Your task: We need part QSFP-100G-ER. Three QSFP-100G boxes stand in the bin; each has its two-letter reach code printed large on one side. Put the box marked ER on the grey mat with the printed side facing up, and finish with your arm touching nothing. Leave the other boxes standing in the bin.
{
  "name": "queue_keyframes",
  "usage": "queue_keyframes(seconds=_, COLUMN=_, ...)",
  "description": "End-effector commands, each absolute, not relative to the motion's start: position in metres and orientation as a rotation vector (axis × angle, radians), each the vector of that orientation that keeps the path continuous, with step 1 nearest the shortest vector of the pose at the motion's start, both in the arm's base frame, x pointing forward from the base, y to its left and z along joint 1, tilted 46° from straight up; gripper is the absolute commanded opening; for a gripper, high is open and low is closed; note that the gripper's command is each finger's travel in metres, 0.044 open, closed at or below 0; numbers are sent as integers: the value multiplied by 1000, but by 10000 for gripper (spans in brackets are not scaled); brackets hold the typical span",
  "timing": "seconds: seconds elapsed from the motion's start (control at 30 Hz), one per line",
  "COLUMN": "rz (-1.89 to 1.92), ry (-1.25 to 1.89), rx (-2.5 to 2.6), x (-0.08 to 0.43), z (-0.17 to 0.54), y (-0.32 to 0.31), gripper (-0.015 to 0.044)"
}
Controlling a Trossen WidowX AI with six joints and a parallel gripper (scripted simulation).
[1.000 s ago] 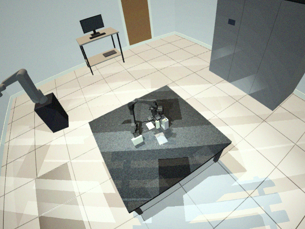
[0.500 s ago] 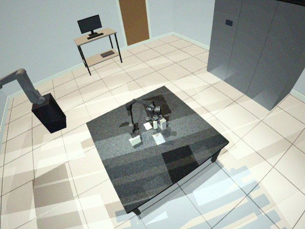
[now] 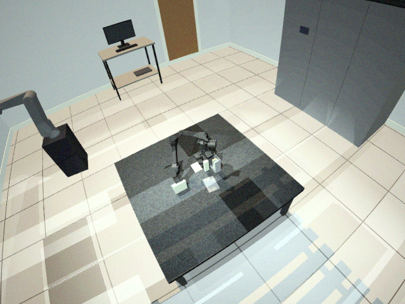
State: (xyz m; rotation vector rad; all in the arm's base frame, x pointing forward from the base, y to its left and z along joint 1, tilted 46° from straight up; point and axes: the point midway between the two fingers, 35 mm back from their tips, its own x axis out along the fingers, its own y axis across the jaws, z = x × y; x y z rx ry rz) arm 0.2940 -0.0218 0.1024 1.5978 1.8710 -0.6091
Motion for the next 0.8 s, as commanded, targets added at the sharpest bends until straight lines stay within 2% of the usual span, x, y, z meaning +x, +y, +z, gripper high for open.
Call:
queue_keyframes(seconds=0.0, rz=-613, ry=1881, rx=1585, x=294, z=100, y=-19, gripper=243)
queue_keyframes(seconds=0.77, rz=-611, ry=1882, rx=1586, x=289, z=75, y=7, gripper=243)
